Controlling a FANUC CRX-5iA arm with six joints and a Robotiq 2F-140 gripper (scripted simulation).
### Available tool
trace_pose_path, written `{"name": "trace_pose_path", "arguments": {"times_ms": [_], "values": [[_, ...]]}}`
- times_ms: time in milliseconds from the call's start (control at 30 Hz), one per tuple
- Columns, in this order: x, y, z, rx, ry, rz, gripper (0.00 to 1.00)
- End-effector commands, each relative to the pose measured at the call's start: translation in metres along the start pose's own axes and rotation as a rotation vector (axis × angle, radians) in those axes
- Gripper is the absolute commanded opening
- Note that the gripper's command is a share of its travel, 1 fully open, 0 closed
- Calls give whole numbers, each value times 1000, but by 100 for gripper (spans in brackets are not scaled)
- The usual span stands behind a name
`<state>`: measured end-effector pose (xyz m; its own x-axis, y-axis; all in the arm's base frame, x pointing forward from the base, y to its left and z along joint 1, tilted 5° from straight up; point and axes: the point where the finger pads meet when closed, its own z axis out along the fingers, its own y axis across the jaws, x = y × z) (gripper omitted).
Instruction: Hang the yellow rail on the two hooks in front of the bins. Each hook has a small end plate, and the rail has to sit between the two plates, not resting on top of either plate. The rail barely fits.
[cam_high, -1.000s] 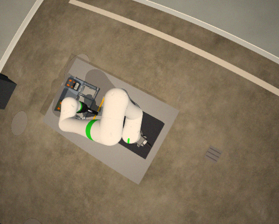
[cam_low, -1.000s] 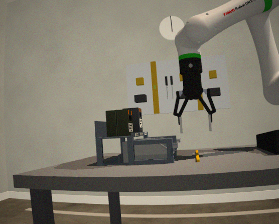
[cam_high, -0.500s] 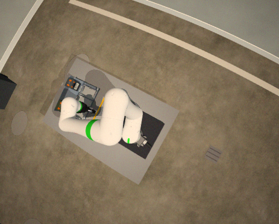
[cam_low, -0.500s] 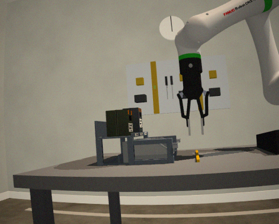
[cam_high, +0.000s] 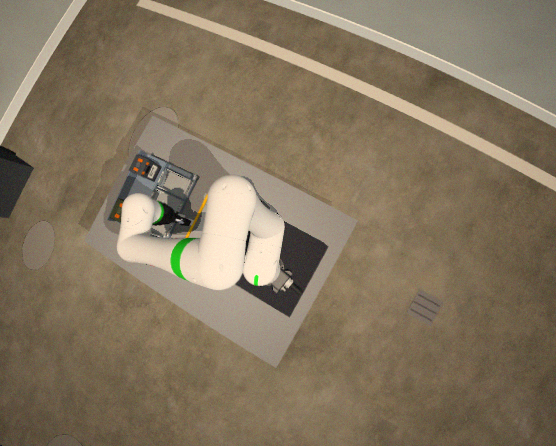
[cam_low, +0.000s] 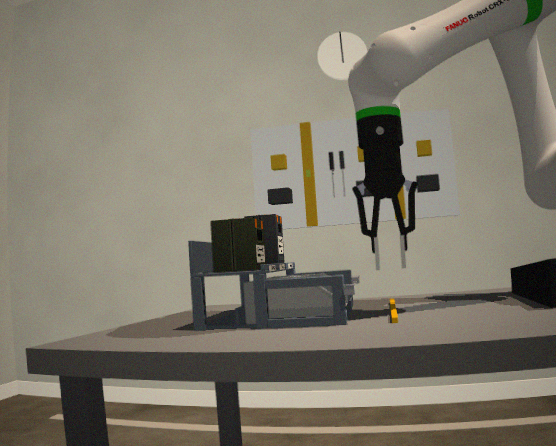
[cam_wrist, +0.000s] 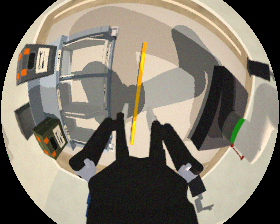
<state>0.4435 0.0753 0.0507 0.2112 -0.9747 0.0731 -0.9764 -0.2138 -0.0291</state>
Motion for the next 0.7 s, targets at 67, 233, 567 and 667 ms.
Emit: {"name": "trace_pose_path", "arguments": {"times_ms": [67,233,567,667], "values": [[0,0,32,0,0,0,30],[1,0,40,0,0,0,30],[1,0,51,0,0,0,30],[1,-1,67,0,0,0,30]]}}
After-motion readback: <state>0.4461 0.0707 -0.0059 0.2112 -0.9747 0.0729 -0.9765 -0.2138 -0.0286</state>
